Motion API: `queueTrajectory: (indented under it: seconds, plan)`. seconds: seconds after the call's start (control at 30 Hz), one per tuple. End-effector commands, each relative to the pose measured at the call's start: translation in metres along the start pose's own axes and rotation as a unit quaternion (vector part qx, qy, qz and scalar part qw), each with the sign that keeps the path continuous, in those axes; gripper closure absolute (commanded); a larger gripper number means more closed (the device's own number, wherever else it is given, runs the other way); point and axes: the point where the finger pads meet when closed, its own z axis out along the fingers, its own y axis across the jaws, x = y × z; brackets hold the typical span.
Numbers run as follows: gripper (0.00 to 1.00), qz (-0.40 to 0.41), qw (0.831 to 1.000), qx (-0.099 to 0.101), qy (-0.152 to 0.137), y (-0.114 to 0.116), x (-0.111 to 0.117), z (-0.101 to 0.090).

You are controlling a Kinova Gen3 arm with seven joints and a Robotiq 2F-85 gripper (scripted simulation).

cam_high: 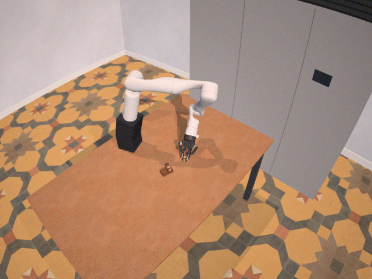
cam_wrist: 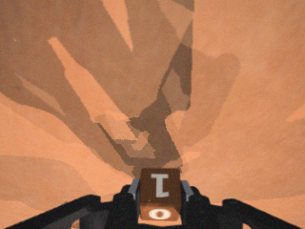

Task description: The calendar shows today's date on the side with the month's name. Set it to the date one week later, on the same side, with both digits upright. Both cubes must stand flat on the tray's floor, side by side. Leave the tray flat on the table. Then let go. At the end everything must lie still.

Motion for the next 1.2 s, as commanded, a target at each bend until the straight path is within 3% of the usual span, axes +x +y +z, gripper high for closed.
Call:
queueTrajectory:
  seconds: [0.0,0.9,1.17]
  plan:
    - [0.74,0.000,1.000,0.000,0.000,0.001,0.000,0.000]
    - [0.74,0.000,1.000,0.000,0.000,0.001,-0.004,-0.005]
    - [0.74,0.000,1.000,0.000,0.000,0.001,-0.025,-0.025]
